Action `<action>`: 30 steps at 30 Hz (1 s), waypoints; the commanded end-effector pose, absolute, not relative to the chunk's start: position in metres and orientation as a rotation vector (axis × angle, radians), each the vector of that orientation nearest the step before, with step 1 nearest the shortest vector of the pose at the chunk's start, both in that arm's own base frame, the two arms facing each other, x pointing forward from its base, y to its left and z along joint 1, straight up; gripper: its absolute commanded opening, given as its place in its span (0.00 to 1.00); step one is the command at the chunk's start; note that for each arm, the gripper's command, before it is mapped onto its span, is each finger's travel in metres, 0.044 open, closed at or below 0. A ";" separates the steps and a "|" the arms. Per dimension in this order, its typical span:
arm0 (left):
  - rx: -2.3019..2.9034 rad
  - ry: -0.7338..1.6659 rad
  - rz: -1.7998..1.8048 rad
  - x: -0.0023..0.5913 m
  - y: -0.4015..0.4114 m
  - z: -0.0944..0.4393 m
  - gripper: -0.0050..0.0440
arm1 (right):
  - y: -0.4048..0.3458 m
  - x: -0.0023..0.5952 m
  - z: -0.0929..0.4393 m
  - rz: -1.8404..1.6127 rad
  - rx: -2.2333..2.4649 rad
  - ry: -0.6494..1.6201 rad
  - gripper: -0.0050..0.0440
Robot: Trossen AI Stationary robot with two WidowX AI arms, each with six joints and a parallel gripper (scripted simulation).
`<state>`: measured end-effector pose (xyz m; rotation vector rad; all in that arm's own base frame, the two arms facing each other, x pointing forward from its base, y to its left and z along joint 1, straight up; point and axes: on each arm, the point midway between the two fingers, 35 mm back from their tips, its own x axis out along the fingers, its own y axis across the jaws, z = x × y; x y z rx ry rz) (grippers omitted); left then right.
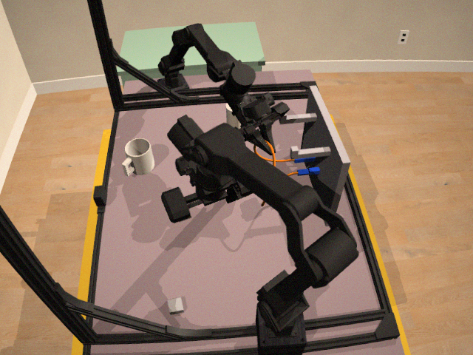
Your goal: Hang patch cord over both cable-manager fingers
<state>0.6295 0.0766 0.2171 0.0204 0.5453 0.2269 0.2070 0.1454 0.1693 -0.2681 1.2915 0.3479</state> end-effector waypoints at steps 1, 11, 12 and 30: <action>0.009 0.514 0.231 0.629 0.080 0.235 0.15 | 0.146 0.207 0.176 0.353 -0.258 1.271 1.00; -0.003 0.517 0.232 0.629 0.082 0.238 0.15 | 0.146 0.207 0.176 0.353 -0.258 1.271 1.00; -0.002 0.516 0.232 0.628 0.082 0.239 0.15 | 0.146 0.207 0.176 0.353 -0.258 1.271 1.00; -0.024 0.521 0.236 0.626 0.086 0.244 0.15 | 0.146 0.207 0.176 0.353 -0.258 1.271 1.00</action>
